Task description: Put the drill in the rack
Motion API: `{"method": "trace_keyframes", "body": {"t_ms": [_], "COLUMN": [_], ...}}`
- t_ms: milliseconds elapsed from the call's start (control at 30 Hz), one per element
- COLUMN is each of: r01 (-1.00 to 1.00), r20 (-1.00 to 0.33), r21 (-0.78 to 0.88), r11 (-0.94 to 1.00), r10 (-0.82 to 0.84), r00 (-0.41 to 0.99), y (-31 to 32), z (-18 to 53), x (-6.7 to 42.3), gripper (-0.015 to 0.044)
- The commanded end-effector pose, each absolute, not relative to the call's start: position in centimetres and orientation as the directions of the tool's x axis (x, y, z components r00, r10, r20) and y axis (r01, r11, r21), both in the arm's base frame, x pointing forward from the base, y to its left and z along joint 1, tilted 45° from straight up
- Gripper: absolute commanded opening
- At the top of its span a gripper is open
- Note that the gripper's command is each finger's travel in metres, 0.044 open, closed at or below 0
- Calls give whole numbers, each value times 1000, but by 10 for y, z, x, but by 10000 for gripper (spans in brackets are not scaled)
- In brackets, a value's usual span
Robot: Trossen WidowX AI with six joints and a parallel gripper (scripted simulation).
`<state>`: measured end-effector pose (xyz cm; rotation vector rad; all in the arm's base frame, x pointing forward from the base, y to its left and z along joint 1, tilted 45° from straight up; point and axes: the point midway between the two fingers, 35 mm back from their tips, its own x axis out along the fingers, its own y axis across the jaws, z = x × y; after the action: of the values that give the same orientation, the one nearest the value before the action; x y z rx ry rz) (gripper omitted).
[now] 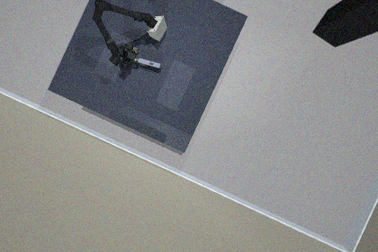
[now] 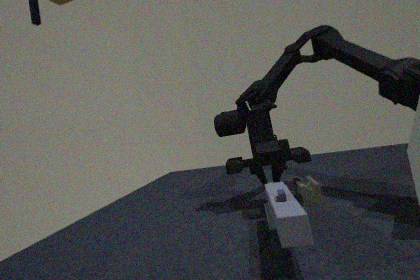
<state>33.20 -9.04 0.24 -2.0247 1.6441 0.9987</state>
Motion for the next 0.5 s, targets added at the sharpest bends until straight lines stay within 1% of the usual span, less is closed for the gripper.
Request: {"method": "trace_keyframes", "body": {"t_ms": [0, 467], "r01": [-952, -952], "r20": [-702, -702], "r21": [146, 146], "r11": [-269, -269], "r10": [-706, -707], "r00": [92, 92], "y": [-94, -107], "z": [11, 25], "x": [338, 344], "gripper": [0, 0]}}
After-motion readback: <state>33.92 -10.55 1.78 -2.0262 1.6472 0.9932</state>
